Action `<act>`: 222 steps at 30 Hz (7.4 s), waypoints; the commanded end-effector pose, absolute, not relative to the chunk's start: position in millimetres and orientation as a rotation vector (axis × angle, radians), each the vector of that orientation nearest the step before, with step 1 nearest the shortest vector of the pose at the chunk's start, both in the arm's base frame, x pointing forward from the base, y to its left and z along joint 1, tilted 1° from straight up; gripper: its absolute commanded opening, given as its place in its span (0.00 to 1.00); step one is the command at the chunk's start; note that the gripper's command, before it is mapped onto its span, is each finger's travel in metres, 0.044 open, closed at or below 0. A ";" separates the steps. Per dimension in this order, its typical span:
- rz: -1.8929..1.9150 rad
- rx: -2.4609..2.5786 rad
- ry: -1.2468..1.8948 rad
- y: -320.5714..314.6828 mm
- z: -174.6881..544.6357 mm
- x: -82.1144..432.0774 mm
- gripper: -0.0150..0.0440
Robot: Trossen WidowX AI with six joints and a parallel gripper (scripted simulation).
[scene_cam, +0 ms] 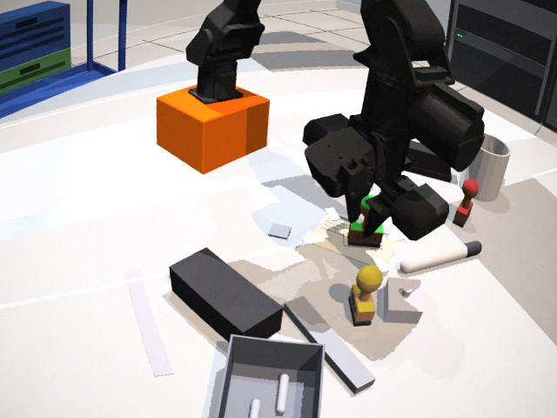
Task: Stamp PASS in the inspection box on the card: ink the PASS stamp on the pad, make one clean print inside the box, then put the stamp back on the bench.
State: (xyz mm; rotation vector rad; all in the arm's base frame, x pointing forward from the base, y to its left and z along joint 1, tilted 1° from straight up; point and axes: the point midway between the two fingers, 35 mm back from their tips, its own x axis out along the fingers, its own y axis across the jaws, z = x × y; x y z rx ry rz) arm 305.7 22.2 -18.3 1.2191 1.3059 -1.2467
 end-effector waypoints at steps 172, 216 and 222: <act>-1.256 1.207 1.298 -98.6 -4.1 250.6 0.25; -1.256 1.207 1.298 -99.7 99.3 247.3 0.68; -1.256 1.207 1.298 -99.7 99.3 247.3 0.68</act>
